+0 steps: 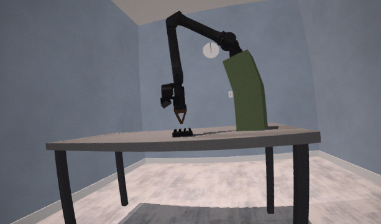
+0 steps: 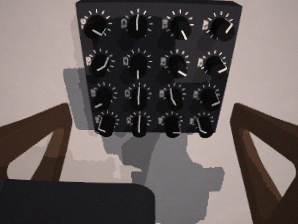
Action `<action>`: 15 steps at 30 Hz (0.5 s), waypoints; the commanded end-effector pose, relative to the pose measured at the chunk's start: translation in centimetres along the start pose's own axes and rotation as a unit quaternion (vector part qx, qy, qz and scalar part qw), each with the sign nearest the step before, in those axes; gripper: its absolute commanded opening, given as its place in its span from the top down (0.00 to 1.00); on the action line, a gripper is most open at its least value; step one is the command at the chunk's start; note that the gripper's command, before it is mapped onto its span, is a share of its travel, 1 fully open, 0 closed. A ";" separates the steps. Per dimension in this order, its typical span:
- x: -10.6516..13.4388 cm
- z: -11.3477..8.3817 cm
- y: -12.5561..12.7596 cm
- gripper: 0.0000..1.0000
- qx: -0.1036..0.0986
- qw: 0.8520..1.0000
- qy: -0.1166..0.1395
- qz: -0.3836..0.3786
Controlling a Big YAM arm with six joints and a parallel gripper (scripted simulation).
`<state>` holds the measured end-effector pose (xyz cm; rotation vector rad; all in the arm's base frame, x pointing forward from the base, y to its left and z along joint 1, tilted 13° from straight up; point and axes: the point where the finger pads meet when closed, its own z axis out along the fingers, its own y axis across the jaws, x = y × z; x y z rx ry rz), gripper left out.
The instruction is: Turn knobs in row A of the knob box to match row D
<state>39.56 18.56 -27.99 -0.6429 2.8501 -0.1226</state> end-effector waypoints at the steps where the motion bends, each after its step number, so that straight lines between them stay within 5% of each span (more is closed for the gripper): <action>1: -0.1 0.0 -0.2 0.00 0.000 1.000 -0.001 0.009; 15: 1.5 0.3 0.0 0.00 0.000 1.000 0.002 0.007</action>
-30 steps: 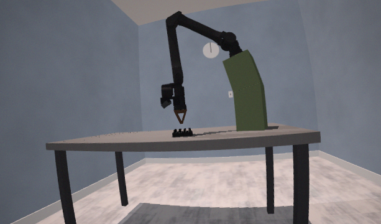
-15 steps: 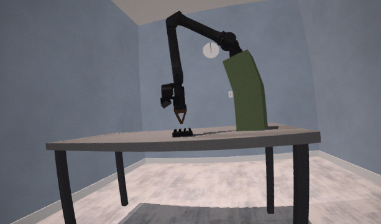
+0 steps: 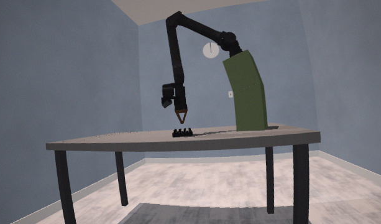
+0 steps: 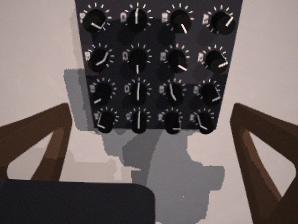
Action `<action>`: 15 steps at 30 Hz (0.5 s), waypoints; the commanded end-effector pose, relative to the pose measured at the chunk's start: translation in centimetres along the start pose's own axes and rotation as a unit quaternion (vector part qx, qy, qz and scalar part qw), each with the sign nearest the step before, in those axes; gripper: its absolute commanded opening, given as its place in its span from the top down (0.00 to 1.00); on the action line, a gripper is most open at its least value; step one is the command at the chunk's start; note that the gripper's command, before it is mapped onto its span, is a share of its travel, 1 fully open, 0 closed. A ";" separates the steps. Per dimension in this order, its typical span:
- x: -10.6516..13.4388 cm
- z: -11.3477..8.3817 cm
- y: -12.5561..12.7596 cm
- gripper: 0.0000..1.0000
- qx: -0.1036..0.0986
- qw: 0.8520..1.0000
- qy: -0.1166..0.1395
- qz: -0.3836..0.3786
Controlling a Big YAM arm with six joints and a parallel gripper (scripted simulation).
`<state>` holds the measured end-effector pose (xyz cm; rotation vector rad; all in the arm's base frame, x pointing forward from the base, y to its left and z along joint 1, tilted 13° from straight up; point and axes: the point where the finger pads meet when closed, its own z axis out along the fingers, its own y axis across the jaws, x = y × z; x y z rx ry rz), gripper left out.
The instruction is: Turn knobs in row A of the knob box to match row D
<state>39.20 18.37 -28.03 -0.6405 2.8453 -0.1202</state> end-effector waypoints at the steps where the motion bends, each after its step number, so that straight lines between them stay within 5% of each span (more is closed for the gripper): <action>1: 1.1 0.3 0.1 0.00 0.000 1.000 0.004 0.006; 15: 4.0 0.2 0.3 0.00 0.000 1.000 0.006 0.003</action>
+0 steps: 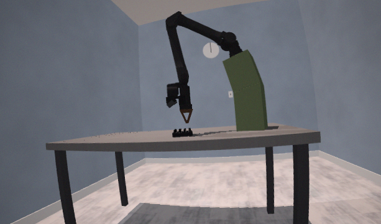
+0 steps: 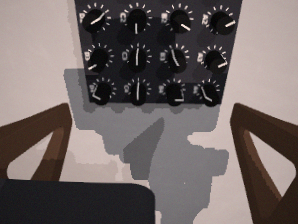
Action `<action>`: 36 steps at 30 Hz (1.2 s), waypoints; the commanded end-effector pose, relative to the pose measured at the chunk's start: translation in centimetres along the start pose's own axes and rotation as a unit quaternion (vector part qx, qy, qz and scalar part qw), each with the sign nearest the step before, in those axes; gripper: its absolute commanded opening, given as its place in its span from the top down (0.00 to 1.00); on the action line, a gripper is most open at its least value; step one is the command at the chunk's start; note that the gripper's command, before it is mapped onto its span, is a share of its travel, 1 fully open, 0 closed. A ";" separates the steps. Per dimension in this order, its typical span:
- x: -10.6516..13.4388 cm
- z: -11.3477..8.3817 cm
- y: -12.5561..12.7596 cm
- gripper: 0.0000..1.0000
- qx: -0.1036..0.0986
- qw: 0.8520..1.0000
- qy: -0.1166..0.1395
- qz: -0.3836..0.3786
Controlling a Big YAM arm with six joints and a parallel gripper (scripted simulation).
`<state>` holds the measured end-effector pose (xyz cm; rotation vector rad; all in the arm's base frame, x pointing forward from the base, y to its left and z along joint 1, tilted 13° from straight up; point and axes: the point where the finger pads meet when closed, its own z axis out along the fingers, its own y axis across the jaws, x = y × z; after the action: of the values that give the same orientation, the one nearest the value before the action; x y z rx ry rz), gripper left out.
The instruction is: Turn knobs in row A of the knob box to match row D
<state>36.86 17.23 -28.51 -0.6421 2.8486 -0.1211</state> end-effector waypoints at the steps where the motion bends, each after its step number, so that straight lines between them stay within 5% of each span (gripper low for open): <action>1: 1.5 0.2 0.3 0.00 0.000 1.000 0.004 0.003; 14: 3.2 0.2 0.3 0.00 0.000 1.000 0.006 0.003; 36: 2.7 -0.1 0.3 0.00 0.000 1.000 0.003 0.003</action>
<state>34.96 16.30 -29.04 -0.6398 2.8505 -0.1207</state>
